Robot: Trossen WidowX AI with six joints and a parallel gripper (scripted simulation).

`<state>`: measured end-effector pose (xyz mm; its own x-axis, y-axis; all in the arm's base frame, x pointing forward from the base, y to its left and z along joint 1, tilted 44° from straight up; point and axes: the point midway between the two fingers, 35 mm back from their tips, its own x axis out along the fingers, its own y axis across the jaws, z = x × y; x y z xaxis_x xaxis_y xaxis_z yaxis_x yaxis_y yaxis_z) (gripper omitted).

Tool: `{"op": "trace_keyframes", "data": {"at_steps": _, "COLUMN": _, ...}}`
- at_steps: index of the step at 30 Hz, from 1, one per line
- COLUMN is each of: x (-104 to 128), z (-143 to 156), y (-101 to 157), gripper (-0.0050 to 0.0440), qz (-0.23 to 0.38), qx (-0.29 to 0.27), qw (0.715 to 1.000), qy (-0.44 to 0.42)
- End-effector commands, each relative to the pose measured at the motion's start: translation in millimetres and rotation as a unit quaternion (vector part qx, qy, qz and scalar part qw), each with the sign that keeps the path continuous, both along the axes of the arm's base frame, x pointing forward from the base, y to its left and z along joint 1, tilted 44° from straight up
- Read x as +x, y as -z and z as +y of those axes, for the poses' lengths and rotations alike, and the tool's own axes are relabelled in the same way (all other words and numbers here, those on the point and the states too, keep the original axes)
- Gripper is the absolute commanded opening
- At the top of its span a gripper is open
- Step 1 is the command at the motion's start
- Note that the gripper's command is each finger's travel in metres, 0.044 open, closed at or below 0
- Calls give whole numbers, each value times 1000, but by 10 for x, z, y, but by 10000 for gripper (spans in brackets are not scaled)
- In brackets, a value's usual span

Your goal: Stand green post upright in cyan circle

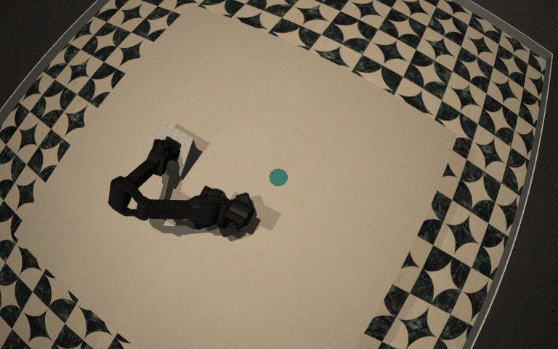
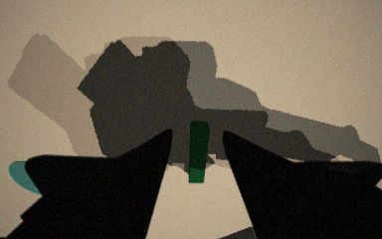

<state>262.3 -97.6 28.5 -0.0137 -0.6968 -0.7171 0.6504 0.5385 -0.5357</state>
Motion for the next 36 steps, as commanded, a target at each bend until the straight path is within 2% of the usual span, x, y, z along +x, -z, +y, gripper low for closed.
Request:
{"op": "trace_keyframes", "data": {"at_steps": 1, "x": -27, "z": -38, "y": 51, "gripper": 232, "qz": 6, "qx": -2, "qw": 1000, "qy": 0}}
{"op": "trace_keyframes", "data": {"at_steps": 7, "x": -27, "z": -38, "y": 51, "gripper": 232, "qz": 6, "qx": -2, "qw": 1000, "qy": 0}}
{"op": "trace_keyframes", "data": {"at_steps": 11, "x": -27, "z": -38, "y": 51, "gripper": 137, "qz": 6, "qx": -2, "qw": 1000, "qy": 0}}
{"op": "trace_keyframes", "data": {"at_steps": 21, "x": -27, "z": -38, "y": 51, "gripper": 76, "qz": 6, "qx": -2, "qw": 1000, "qy": 0}}
{"op": "trace_keyframes", "data": {"at_steps": 23, "x": -27, "z": -38, "y": 51, "gripper": 76, "qz": 6, "qx": -2, "qw": 1000, "qy": 0}}
{"op": "trace_keyframes", "data": {"at_steps": 28, "x": -27, "z": -38, "y": 51, "gripper": 43, "qz": 6, "qx": -2, "qw": 1000, "qy": 0}}
{"op": "trace_keyframes", "data": {"at_steps": 29, "x": -27, "z": -38, "y": 51, "gripper": 22, "qz": 6, "qx": -2, "qw": 1000, "qy": 0}}
{"op": "trace_keyframes", "data": {"at_steps": 36, "x": 8, "z": 67, "y": -36, "gripper": 22, "qz": 6, "qx": 0, "qw": 1000, "qy": -1}}
